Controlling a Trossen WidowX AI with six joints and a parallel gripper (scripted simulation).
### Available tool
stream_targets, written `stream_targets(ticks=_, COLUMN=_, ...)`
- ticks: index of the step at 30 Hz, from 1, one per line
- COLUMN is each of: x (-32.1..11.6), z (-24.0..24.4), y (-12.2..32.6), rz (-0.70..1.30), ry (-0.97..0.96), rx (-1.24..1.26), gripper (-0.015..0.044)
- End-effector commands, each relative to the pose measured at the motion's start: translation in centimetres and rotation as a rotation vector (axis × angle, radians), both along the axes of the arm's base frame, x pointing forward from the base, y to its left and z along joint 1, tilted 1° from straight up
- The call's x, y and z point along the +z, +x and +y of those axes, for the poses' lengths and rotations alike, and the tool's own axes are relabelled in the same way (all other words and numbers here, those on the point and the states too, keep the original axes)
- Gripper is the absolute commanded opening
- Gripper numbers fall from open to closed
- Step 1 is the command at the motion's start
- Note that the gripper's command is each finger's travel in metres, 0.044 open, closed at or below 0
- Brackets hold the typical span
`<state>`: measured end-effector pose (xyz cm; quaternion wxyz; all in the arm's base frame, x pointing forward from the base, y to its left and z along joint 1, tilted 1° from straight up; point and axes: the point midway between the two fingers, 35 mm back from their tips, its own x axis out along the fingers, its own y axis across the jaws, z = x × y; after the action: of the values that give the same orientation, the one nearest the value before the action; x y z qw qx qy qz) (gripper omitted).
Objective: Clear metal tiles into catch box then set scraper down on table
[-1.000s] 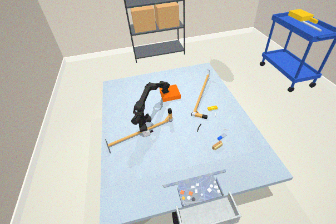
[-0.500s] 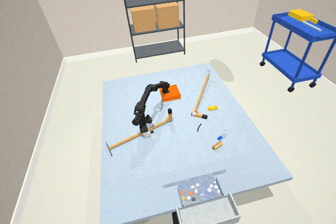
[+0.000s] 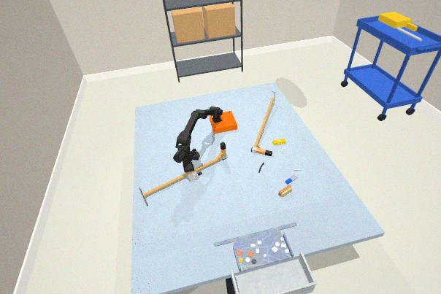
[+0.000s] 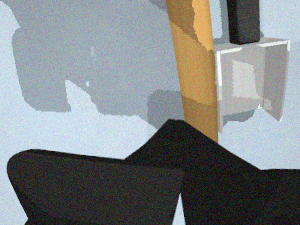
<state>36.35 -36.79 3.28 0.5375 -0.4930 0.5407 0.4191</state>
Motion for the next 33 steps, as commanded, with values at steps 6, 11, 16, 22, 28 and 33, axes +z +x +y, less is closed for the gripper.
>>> stream_targets(ticks=6, x=3.8, z=0.3, y=-0.3, rz=-0.028, ry=-0.028, rx=0.0, gripper=0.0)
stream_targets(ticks=11, x=4.0, z=0.3, y=-0.3, rz=-0.033, ry=-0.026, rx=-0.038, gripper=0.0)
stream_targets(ticks=16, x=4.5, z=0.2, y=-0.5, rz=-0.05, ry=-0.02, rx=-0.164, gripper=0.0)
stream_targets(ticks=22, x=5.2, z=0.2, y=-0.8, rz=-0.07, ry=-0.011, rx=-0.317, gripper=0.0)
stream_targets(ticks=28, x=5.8, z=0.2, y=-1.0, rz=-0.09, ry=-0.001, rx=-0.469, gripper=0.0)
stream_targets(ticks=33, x=6.4, z=0.2, y=-1.3, rz=-0.107, ry=0.007, rx=-0.595, gripper=0.0)
